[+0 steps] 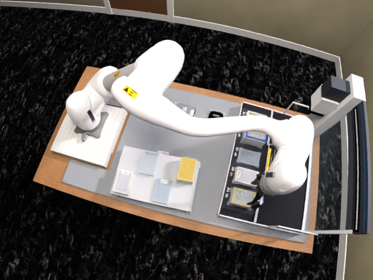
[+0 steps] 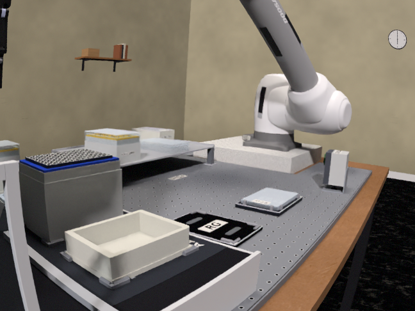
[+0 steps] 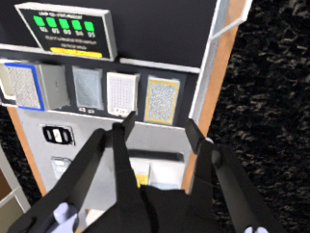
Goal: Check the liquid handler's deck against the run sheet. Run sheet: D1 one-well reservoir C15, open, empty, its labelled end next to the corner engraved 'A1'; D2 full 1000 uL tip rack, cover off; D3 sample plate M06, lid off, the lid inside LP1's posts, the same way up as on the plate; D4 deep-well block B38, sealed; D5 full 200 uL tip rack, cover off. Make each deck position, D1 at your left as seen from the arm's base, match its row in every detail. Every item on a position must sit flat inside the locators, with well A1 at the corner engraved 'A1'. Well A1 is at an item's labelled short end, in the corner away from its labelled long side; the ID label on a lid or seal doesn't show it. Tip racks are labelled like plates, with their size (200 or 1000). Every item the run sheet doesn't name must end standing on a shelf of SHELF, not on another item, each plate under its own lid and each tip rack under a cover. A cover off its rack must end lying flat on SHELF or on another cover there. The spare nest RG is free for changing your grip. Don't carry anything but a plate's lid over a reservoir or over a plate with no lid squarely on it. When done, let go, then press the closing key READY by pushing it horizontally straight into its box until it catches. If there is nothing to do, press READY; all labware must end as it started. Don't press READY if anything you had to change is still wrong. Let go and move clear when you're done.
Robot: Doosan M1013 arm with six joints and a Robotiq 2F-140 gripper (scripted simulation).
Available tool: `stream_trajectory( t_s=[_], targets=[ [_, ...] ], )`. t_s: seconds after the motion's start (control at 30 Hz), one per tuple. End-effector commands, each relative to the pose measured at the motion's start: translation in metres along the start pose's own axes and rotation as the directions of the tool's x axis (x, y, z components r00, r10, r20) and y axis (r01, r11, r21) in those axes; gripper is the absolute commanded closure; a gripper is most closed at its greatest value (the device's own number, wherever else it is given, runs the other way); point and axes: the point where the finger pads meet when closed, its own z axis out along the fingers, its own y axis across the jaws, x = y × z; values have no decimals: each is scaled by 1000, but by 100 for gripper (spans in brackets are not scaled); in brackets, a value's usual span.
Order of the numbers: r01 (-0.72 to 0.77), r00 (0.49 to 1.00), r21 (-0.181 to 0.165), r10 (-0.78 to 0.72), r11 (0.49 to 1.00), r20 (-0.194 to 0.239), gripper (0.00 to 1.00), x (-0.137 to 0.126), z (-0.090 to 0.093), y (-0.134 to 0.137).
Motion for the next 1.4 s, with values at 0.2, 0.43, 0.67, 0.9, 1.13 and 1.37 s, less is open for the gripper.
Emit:
stream_trajectory(
  t_s=[0.2,0.43,0.67,0.9,1.13,1.37],
  targets=[
    [0,1000,0,0,1000,-2,33,0,11,0],
    [0,1000,0,0,1000,-2,33,0,22,0],
    [0,1000,0,0,1000,-2,33,0,31,0],
    [0,1000,0,0,1000,-2,33,0,42,0],
    [0,1000,0,0,1000,-2,33,0,51,0],
    [0,1000,0,0,1000,-2,33,0,62,0]
  ],
)
